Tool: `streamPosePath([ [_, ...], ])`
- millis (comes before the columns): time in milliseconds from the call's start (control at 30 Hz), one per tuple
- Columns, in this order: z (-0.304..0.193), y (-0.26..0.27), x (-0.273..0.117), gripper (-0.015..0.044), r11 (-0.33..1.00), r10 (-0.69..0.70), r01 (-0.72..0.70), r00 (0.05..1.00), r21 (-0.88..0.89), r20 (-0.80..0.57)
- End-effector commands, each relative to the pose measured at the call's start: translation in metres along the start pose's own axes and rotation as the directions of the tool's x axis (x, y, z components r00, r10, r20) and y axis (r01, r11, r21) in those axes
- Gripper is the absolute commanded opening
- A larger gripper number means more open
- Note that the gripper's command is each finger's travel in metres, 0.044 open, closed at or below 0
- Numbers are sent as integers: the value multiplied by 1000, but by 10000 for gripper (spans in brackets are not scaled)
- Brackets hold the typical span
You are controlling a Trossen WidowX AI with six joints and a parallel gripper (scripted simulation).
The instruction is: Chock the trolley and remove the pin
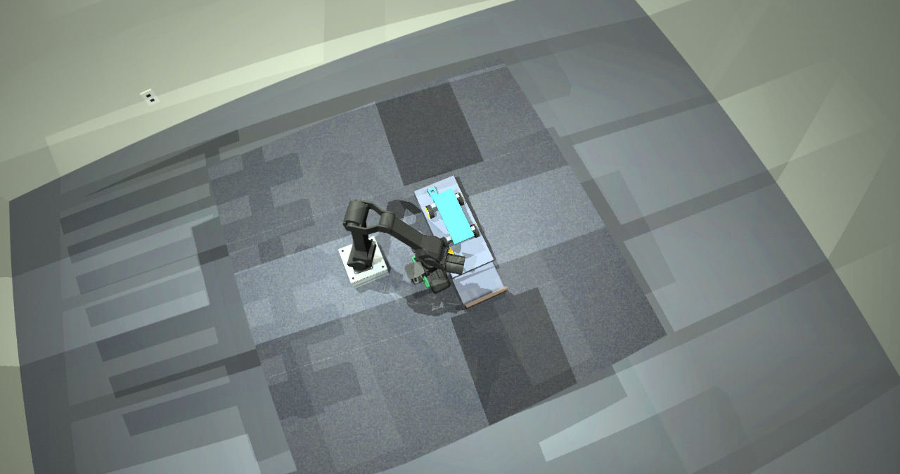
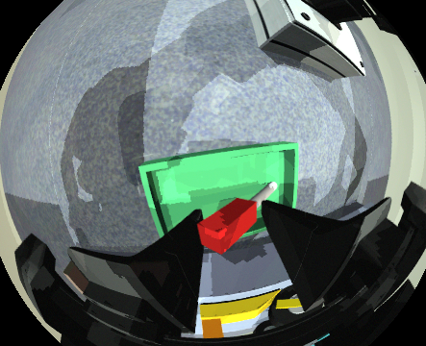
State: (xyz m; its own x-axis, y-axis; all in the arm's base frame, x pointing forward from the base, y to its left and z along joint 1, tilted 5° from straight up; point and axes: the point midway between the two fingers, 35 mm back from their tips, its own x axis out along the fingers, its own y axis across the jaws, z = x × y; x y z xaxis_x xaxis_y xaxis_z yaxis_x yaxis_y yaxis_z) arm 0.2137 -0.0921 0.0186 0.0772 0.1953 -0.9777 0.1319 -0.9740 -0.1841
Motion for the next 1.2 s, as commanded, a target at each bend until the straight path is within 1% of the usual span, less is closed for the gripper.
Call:
streamPosePath([
  [0, 0, 2, 2, 190, 1000, 0, 0, 1000, -5, 2],
  [433, -1, 7, 5, 190, 1000, 0, 0, 1000, -5, 2],
  [600, -1, 6, 4, 321, 1000, -1, 1, 1000, 0, 1],
  [633, -1, 6, 4, 340, 1000, -1, 1, 1000, 0, 1],
  [800, -1, 6, 3, 340, 1000, -1, 1, 1000, 0, 1],
  [1000, 1, 1, -18, 340, 1000, 0, 0, 1000, -4, 2],
  [1133, 1, -2, -30, 440, 1000, 0, 0, 1000, -5, 2],
  [1167, 1, -2, -34, 440, 1000, 0, 0, 1000, -5, 2],
])
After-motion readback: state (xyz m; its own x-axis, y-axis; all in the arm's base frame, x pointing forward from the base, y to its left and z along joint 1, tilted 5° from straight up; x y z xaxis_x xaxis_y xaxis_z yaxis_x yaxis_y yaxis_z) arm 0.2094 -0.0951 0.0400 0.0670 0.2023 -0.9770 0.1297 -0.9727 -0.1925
